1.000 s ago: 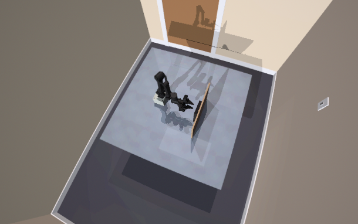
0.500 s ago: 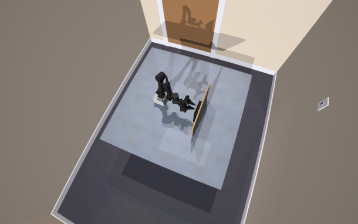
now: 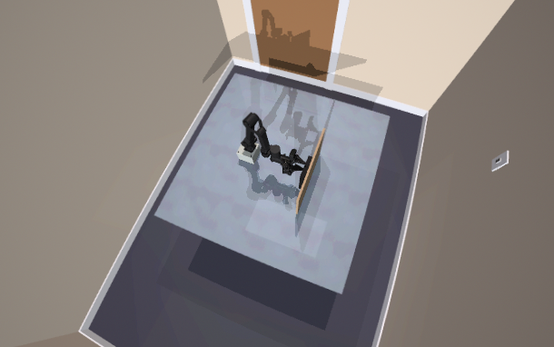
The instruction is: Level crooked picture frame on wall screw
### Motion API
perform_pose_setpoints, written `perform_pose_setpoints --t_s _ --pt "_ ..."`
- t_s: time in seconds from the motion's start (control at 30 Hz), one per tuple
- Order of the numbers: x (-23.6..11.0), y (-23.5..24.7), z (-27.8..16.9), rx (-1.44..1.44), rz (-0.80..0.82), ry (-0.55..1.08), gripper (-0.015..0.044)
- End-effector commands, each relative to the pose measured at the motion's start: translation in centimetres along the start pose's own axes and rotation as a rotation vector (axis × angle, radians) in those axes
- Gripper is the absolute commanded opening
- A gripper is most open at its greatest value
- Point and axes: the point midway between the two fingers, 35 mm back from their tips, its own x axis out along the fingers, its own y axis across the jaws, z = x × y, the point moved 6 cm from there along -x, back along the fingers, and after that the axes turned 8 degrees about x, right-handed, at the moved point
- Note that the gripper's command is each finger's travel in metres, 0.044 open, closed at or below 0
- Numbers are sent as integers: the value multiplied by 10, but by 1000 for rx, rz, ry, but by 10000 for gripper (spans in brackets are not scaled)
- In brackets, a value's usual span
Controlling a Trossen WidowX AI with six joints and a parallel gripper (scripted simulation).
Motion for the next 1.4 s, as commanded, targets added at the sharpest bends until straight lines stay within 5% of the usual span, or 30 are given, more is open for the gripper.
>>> perform_pose_setpoints --t_s 0.0,1.13,1.37 --pt "3 -1 0 4 -3 -3 260" --pt "4 -1 0 4 -3 -3 260" --pt "4 -1 0 4 -3 -3 96"
